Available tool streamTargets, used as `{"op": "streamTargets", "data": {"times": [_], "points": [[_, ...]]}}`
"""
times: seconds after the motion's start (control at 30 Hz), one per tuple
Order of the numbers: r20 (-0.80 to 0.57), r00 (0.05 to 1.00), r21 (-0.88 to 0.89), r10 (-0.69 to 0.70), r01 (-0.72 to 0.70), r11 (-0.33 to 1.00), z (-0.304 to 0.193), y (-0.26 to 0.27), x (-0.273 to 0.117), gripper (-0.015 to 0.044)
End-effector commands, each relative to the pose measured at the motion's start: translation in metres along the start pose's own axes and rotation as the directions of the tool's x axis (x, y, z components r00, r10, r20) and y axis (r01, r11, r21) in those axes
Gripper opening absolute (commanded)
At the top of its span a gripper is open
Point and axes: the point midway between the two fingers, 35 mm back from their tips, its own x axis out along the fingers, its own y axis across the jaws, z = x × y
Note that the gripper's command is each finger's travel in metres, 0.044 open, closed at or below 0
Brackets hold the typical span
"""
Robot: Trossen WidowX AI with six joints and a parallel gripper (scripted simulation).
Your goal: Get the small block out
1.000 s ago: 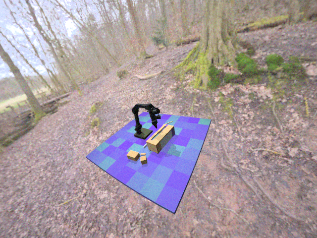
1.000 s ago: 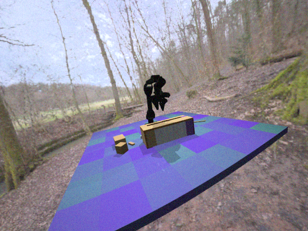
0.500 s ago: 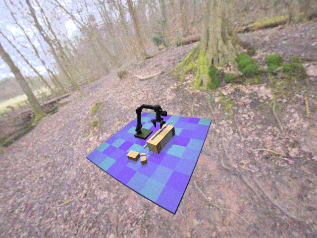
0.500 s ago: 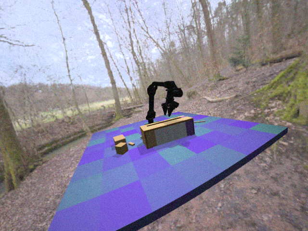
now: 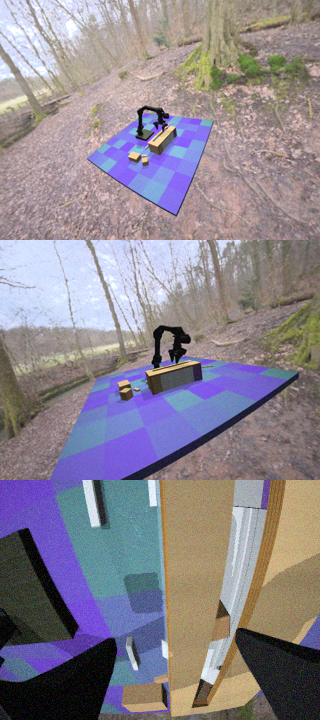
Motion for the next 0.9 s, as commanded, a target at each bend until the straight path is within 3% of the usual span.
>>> {"op": "streamTargets", "data": {"times": [0.0,0.87], "points": [[-0.006,1.0,-0.002,0.005,-0.005,1.0,0.002,0.001,0.007,0.04],[-0.006,1.0,-0.003,0.005,-0.005,1.0,0.018,0.005,0.047,0.04]]}}
